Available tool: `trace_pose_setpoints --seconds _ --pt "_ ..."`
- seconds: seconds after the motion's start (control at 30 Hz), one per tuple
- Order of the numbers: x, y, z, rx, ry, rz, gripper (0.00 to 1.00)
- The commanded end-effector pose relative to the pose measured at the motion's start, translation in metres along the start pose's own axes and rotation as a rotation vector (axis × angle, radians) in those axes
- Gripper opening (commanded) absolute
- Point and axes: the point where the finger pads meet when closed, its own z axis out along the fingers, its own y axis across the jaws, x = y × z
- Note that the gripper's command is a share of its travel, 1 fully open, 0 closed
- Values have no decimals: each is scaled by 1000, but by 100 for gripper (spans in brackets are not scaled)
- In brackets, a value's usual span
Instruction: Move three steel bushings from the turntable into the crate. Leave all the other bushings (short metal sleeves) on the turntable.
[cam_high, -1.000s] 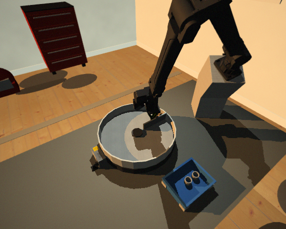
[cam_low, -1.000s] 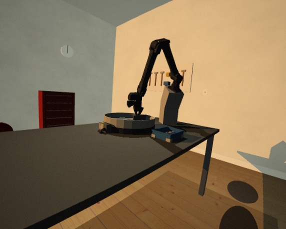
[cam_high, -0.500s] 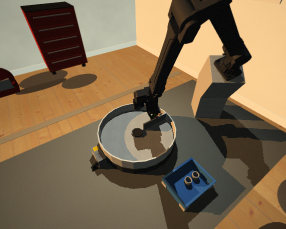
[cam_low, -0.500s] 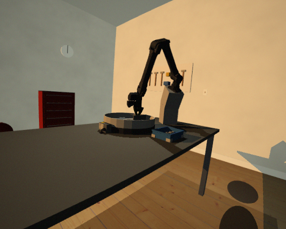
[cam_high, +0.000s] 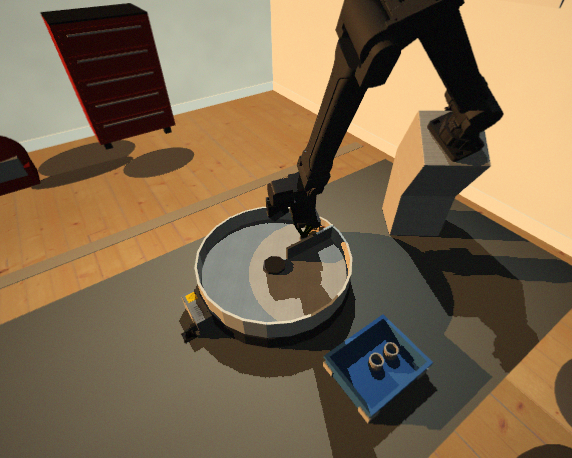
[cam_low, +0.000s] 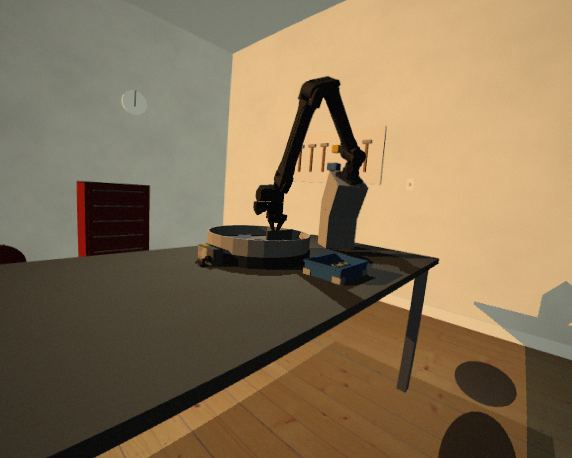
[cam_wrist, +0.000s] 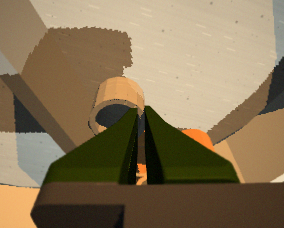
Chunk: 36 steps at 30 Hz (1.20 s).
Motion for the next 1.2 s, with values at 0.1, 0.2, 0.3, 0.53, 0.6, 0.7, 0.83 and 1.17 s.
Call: trace_pose_setpoints --seconds 0.1,0.2,0.3,0.53,0.6,0.7,0.83,1.17 --pt "-5 4 -4 -11 -11 0 0" --pt "-5 4 -4 -11 -11 0 0" --pt "-5 4 -4 -11 -11 0 0" --pt "-5 4 -4 -11 -11 0 0" --pt "-5 4 -4 -11 -11 0 0" --pt "-5 4 -4 -11 -11 0 0" --pt "-5 4 -4 -11 -11 0 0" --pt "-8 4 -8 -11 -16 -1 0"
